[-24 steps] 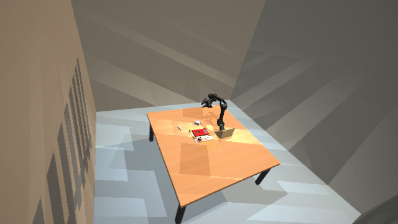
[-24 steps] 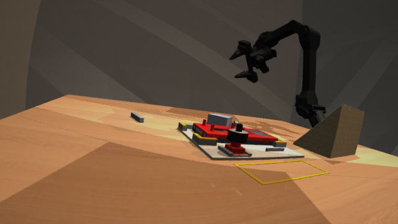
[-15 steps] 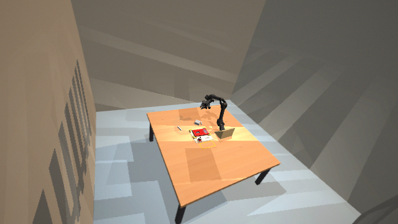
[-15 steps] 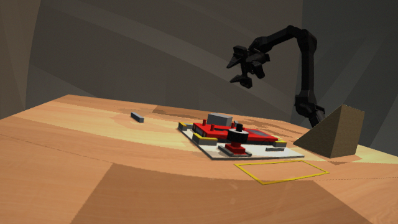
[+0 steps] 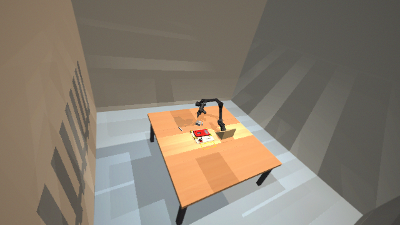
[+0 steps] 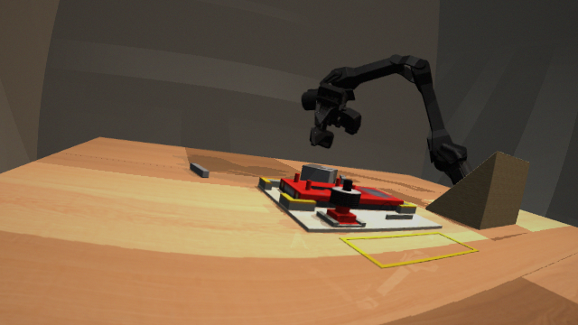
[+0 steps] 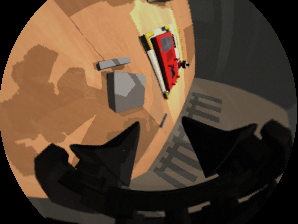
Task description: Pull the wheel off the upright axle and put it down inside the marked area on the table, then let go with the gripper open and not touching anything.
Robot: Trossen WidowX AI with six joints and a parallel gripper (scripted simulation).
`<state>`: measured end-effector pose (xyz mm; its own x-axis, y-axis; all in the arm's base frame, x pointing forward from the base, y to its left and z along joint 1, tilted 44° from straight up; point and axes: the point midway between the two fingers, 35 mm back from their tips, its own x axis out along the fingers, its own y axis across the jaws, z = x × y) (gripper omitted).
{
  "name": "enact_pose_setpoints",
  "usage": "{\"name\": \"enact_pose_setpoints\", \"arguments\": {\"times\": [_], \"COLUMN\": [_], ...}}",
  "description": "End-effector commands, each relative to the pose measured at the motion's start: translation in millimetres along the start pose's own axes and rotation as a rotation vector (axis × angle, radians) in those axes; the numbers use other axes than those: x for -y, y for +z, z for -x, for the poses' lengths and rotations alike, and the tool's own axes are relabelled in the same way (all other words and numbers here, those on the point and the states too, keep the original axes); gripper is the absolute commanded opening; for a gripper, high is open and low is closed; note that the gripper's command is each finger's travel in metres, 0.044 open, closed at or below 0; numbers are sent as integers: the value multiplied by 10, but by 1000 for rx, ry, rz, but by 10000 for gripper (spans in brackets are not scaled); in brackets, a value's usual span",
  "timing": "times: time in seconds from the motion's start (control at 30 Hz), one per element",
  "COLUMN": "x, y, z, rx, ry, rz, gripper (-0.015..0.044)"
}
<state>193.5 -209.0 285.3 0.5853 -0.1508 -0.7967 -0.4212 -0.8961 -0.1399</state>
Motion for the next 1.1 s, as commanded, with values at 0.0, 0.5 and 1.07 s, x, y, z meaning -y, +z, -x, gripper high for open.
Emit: {"name": "enact_pose_setpoints", "arguments": {"times": [0.0, 0.5, 1.07], "x": [108, 786, 1969], "y": [-1, 155, 772], "z": [-323, -1343, -2208], "rx": [129, 524, 889], "ry": [-4, -47, 49], "rz": [143, 704, 1461], "gripper": [300, 300, 300]}}
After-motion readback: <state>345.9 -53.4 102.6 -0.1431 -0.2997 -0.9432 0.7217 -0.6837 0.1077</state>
